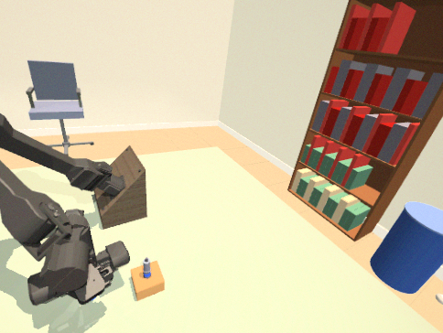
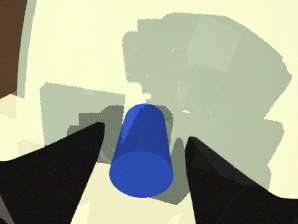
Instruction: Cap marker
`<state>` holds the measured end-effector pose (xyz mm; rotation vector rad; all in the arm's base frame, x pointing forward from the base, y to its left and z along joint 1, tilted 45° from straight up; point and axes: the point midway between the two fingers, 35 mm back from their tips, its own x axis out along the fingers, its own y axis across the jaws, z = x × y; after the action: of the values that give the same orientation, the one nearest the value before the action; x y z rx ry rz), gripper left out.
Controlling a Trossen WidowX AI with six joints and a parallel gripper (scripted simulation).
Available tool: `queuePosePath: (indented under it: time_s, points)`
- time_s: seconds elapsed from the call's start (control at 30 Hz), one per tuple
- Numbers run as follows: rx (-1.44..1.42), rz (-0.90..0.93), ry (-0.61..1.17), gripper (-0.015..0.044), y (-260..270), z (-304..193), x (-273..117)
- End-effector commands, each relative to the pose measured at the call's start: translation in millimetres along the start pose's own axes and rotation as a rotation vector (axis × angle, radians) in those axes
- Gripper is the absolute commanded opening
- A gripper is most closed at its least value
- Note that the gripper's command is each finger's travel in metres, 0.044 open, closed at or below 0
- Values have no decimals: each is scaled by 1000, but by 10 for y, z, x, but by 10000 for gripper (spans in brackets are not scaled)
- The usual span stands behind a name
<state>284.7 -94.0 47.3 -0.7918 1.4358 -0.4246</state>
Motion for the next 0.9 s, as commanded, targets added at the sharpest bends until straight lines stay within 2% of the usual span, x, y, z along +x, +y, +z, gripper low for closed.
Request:
queuePosePath:
  time_s: [0.0, 0.13, 0.43, 0.53, 0.87]
  points:
    - [-7, 2, 5, 242, 11, -14, 54]
    - [-7, 2, 5, 137, 13, -16, 54]
    - [-7, 2, 5, 77, 7, -16, 54]
    - [-6, 3, 5, 0, 9, -11, 18]
    - [-6, 6, 4, 0, 16, 8, -232]
